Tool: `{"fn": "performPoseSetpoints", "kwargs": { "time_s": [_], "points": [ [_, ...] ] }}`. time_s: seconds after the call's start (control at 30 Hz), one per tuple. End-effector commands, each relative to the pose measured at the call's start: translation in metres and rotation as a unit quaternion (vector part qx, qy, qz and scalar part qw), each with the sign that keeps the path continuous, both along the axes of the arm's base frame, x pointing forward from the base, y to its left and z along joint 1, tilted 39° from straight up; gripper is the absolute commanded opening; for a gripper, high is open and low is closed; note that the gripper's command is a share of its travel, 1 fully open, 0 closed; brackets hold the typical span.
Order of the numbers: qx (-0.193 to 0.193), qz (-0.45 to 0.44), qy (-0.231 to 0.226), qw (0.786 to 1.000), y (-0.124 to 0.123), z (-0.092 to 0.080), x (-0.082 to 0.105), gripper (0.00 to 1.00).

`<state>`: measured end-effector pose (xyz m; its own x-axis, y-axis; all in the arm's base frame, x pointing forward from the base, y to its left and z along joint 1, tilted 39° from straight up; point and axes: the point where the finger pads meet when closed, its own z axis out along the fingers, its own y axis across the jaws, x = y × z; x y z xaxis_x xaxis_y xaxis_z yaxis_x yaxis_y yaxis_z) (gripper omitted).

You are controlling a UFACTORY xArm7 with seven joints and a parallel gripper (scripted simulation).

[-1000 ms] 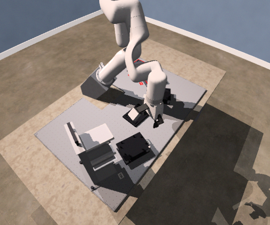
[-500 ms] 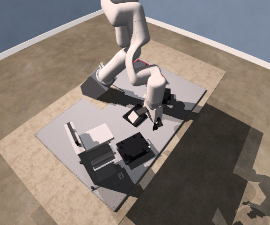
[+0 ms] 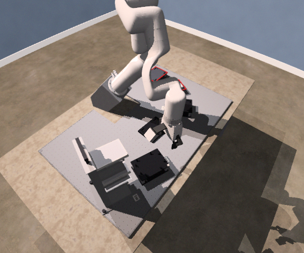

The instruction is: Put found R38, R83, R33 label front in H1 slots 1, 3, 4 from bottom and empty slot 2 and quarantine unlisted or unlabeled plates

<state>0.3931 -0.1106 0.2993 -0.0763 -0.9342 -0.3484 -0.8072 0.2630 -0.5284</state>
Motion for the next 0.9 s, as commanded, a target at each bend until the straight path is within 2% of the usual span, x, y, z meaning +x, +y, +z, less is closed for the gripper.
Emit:
{"fn": "performPoseSetpoints", "kwargs": {
  "time_s": [0.0, 0.33, 0.7, 0.77, 0.87],
  "points": [
    [0.0, -0.001, -0.002, 1.0, 0.0004, -0.0028, 0.0039, 1.0],
    [0.0, -0.001, -0.002, 1.0, 0.0004, -0.0028, 0.0039, 1.0],
    [-0.074, -0.049, 0.022, 0.996, 0.0005, -0.0027, 0.004, 1.0],
    [-0.074, -0.049, 0.022, 0.996, 0.0005, -0.0027, 0.004, 1.0],
    [-0.094, -0.062, 0.029, 0.993, 0.0005, -0.0027, 0.004, 1.0]
  ]
}}
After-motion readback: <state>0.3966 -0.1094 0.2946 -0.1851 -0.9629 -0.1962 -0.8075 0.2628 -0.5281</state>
